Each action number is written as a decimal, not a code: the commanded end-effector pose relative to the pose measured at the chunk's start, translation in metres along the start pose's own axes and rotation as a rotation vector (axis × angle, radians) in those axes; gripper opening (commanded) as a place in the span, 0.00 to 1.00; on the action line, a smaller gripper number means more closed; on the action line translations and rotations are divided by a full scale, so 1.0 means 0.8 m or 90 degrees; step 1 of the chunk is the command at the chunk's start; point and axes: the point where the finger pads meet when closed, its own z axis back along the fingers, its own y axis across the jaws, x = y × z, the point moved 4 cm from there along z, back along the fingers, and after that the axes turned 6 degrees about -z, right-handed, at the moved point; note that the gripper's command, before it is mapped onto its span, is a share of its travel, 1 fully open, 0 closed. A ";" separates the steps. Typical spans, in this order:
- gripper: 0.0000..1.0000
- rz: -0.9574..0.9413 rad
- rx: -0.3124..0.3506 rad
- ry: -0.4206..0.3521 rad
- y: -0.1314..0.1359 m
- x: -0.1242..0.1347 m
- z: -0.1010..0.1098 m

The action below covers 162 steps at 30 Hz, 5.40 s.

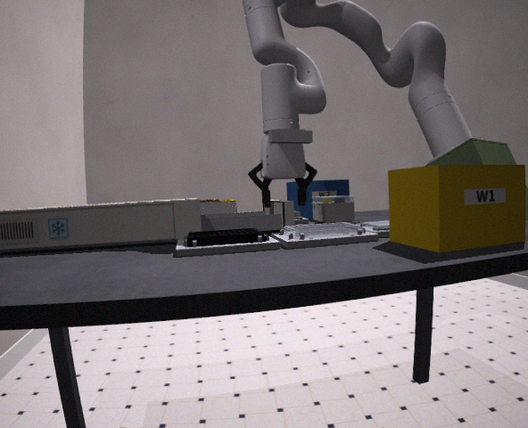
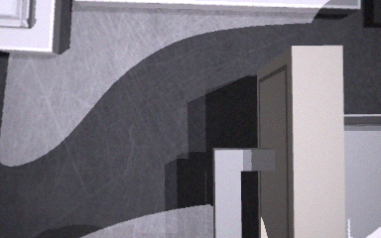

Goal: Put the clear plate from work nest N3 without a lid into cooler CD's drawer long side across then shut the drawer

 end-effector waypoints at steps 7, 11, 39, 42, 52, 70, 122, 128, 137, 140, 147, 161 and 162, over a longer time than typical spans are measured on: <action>0.88 0.000 0.001 0.000 0.001 0.000 0.001; 0.88 0.000 0.001 0.000 0.001 0.000 0.003; 0.88 0.000 0.001 0.000 0.001 0.000 0.057; 0.88 0.000 0.001 0.000 0.001 0.000 0.063; 0.88 0.000 0.001 0.000 0.001 0.000 0.080; 0.88 0.000 0.001 0.000 0.001 0.000 0.113; 1.00 -0.510 0.001 0.001 -0.022 -0.148 0.125; 1.00 -0.616 0.000 0.001 -0.027 -0.179 0.122; 1.00 -0.785 0.000 0.001 -0.035 -0.228 0.117; 1.00 -0.849 0.000 0.001 -0.037 -0.242 0.116; 1.00 -0.955 0.000 0.001 -0.037 -0.242 0.116; 1.00 -1.023 0.000 0.001 -0.037 -0.242 0.116; 1.00 -1.023 0.000 0.001 -0.037 -0.242 0.116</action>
